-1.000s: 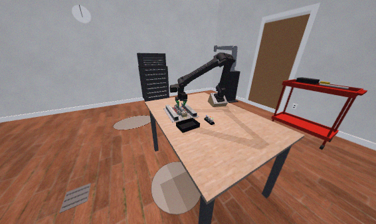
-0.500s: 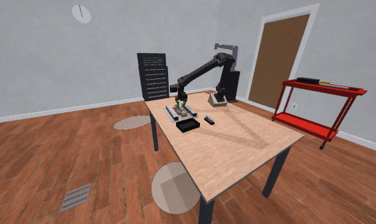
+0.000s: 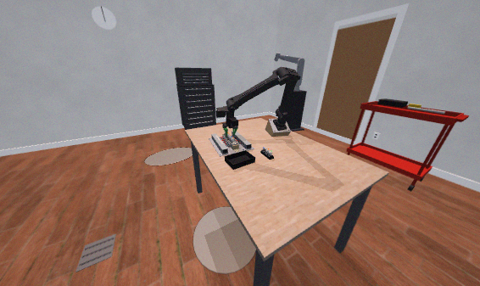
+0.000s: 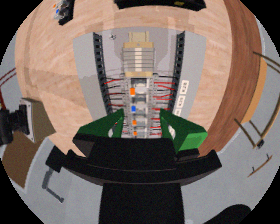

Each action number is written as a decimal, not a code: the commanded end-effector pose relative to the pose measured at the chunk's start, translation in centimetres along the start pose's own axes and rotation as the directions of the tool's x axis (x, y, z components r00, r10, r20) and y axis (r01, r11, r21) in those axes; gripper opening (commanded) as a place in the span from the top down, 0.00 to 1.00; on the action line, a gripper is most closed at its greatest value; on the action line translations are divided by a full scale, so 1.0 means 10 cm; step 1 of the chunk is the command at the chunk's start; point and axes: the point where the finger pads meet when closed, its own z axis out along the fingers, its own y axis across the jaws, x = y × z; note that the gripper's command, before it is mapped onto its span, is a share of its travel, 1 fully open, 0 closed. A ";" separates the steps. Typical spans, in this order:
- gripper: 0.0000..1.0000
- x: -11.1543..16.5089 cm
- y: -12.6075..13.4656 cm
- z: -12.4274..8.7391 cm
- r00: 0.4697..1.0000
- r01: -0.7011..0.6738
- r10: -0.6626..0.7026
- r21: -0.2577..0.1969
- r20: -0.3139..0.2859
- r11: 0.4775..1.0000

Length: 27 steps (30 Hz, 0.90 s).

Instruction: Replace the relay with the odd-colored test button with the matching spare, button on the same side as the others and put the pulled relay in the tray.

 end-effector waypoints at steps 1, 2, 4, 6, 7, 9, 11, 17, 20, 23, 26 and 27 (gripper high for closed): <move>0.41 -0.05 -0.01 0.04 1.000 -0.003 0.003 -0.016 0.001 1.000; 0.41 -0.05 0.00 0.05 1.000 -0.004 0.005 -0.018 0.001 1.000; 0.41 -0.05 0.02 0.06 1.000 -0.007 0.007 -0.022 0.002 1.000; 0.41 -0.05 0.03 0.07 1.000 -0.008 0.008 -0.025 0.002 1.000; 0.41 -0.05 0.03 0.07 1.000 -0.009 0.009 -0.026 0.002 1.000; 0.41 -0.05 0.03 0.06 1.000 -0.008 0.008 -0.025 0.002 1.000; 0.41 -0.05 0.02 0.06 1.000 -0.008 0.008 -0.024 0.002 1.000; 0.41 -0.05 -0.01 0.05 1.000 -0.005 0.005 -0.019 0.002 1.000; 0.41 -0.05 -0.01 0.04 1.000 -0.004 0.004 -0.018 0.002 1.000; 0.41 -0.06 -0.02 0.04 1.000 -0.004 0.004 -0.017 0.001 1.000; 0.41 -0.06 -0.02 0.04 1.000 -0.003 0.003 -0.016 0.001 1.000; 0.41 -0.06 -0.02 0.04 1.000 -0.003 0.003 -0.016 0.001 1.000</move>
